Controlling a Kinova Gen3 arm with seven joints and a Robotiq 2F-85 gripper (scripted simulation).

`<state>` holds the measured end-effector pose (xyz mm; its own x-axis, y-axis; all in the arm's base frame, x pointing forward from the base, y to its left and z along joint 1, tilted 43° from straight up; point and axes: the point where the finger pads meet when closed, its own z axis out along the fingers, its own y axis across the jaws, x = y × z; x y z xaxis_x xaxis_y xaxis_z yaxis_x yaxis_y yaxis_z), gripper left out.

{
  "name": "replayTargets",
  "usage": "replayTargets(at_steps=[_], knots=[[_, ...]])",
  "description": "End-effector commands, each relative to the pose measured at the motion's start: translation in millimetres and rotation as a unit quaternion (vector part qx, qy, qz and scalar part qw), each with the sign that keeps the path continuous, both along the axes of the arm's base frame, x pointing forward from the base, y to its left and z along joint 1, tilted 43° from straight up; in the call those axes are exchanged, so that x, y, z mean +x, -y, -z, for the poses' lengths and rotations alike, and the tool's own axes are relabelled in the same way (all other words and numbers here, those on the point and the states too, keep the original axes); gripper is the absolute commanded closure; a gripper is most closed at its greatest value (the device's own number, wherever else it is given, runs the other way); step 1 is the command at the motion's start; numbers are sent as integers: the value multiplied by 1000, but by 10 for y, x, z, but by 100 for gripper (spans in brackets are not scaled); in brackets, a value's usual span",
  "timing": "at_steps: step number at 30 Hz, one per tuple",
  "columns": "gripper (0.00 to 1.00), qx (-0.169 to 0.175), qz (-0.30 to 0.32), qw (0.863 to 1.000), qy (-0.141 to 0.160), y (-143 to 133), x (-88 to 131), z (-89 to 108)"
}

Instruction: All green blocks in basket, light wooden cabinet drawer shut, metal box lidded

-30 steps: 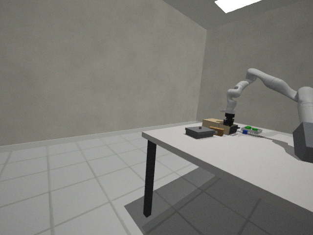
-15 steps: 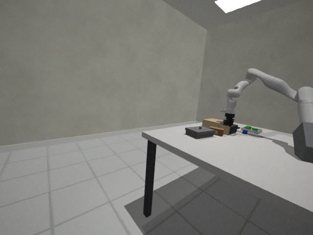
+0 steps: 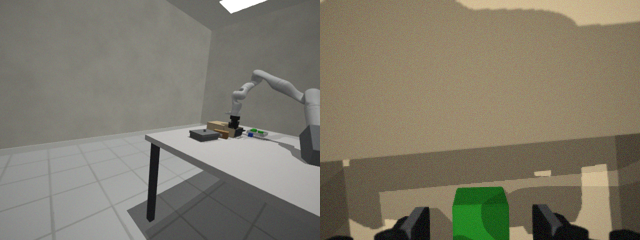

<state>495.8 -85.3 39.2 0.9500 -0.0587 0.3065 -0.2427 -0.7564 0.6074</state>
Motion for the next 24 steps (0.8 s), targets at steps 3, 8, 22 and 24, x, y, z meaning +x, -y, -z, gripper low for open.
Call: replayTargets(at_steps=[3,8,22,24], knots=[[90,0,-1,1000,3,14,23,4],[90,0,-1,1000,3,14,23,4],[90,0,-1,1000,3,14,23,4],[90,0,-1,1000,3,14,23,4]])
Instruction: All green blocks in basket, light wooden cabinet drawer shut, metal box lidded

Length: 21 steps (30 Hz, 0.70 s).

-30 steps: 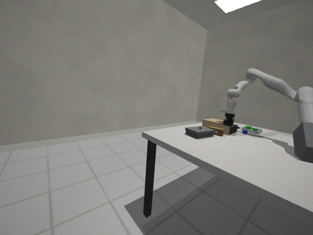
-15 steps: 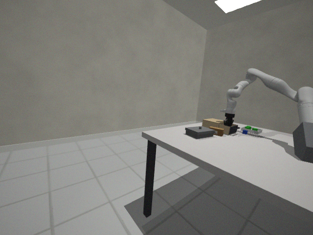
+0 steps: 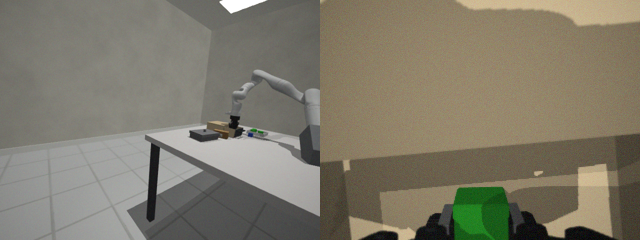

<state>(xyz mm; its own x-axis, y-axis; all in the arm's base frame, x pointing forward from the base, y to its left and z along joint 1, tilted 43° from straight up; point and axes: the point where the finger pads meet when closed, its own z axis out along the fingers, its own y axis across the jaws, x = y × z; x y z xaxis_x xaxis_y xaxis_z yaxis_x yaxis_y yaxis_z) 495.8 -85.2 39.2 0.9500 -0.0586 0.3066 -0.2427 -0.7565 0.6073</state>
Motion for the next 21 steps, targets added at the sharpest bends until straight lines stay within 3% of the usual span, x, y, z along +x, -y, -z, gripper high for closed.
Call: replayTargets(at_steps=[1,21], knots=[[90,0,-1,1000,3,14,22,4],[90,0,-1,1000,3,-4,17,-17]])
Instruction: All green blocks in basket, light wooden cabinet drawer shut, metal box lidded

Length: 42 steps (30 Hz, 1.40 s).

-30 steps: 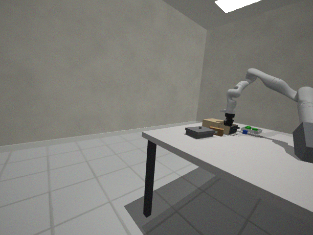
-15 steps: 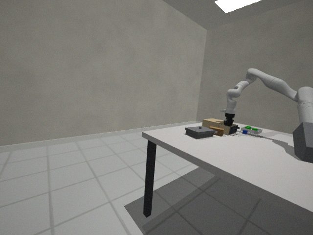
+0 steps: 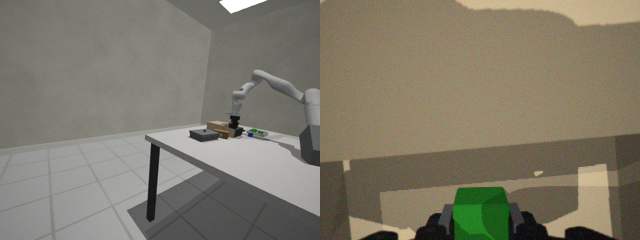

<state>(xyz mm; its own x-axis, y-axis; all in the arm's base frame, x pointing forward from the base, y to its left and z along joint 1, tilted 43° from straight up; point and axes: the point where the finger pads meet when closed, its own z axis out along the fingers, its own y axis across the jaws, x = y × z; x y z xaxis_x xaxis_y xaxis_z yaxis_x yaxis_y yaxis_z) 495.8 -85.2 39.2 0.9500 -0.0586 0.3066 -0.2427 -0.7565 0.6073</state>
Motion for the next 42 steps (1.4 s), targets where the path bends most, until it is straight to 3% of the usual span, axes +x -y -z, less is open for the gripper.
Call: replayTargets(at_steps=[1,15,30,42], knots=[[90,0,-1,1000,3,-11,15,-25],[90,0,-1,1000,3,-211,-47,-252],[90,0,0,1000,3,-658,-184,-759],[90,0,0,1000,3,-905,-260,-1040]])
